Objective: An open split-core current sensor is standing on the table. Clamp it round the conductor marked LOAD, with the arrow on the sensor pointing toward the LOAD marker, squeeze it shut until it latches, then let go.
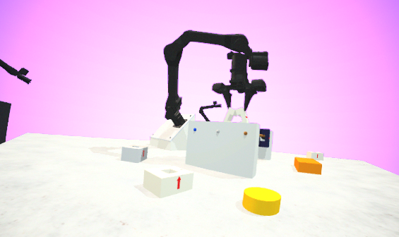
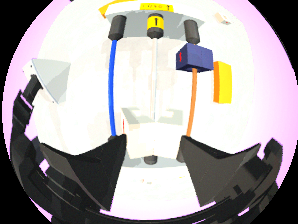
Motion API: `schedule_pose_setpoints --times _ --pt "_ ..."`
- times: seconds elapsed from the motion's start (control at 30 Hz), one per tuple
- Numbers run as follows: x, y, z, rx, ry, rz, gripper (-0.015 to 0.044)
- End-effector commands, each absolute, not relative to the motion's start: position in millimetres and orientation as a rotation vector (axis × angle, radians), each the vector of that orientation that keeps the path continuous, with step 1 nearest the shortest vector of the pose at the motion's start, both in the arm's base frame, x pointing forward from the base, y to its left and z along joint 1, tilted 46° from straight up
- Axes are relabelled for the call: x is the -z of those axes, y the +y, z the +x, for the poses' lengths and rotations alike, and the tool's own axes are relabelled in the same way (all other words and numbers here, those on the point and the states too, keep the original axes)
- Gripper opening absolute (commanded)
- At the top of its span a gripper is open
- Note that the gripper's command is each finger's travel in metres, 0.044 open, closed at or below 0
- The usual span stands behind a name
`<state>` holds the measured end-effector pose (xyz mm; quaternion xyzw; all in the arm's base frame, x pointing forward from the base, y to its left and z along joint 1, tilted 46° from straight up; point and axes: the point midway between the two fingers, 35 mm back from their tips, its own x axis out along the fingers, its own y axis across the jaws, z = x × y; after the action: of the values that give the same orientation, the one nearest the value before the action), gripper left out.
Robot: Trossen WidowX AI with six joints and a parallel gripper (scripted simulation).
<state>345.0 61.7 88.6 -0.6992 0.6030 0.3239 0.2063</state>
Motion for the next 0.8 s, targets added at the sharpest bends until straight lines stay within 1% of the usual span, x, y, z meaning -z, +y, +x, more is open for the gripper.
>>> schedule_pose_setpoints --times 0.0,0.77 --pt "-87.3 60.8 347.0 -0.913 1.672 -1.966 0.0" --pt "-61.6 34.5 350.7 -0.915 1.671 -1.969 0.0"
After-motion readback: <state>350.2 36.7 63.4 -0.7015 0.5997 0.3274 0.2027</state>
